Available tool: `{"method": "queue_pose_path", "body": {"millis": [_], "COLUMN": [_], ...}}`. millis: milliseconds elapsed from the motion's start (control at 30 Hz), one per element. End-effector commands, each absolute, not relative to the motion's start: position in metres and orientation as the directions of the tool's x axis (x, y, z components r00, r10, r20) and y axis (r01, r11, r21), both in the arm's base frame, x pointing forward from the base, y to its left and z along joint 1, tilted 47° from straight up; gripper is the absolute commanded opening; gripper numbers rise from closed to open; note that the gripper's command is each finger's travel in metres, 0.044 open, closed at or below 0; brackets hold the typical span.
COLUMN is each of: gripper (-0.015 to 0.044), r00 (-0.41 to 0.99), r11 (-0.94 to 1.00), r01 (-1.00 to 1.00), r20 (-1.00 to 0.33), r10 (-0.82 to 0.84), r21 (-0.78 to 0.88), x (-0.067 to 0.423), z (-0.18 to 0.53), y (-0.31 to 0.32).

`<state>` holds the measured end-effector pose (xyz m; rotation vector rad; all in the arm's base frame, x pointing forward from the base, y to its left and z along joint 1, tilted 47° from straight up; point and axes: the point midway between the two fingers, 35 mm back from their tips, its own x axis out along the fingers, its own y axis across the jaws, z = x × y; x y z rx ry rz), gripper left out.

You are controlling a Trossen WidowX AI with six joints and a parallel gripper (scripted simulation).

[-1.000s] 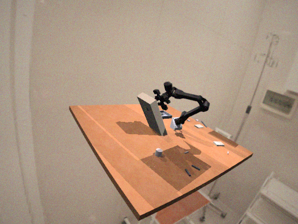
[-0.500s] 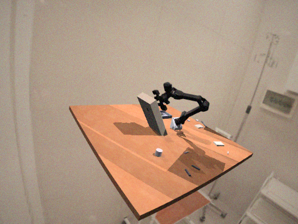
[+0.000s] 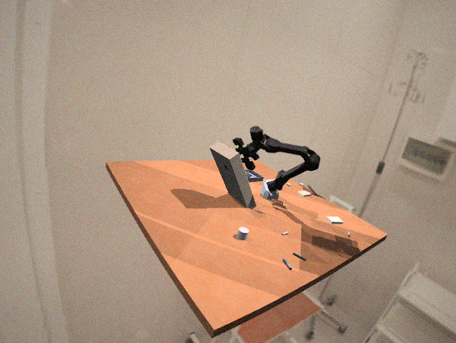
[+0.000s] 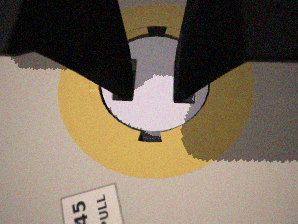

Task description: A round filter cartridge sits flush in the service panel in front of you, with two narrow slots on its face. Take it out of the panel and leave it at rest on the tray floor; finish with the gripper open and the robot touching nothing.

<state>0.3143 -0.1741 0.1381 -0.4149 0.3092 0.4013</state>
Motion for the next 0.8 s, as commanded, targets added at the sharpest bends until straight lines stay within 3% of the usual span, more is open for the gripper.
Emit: {"method": "queue_pose_path", "body": {"millis": [0,467,767], "gripper": [0.0093,0.0,0.0], "r00": [0.874,0.876,0.874], "r11": [0.837,0.841,0.927], "r01": [-0.438,-0.434,-0.367], "r20": [-0.373,-0.368,-0.373], "r10": [0.312,0.311,0.312], "r21": [-0.327,-0.322,-0.085], "x": [0.3177,0.3146,0.3179], "z": [0.1367,0.138,0.1366], "y": [-0.1722,-0.1741,-0.1722]}}
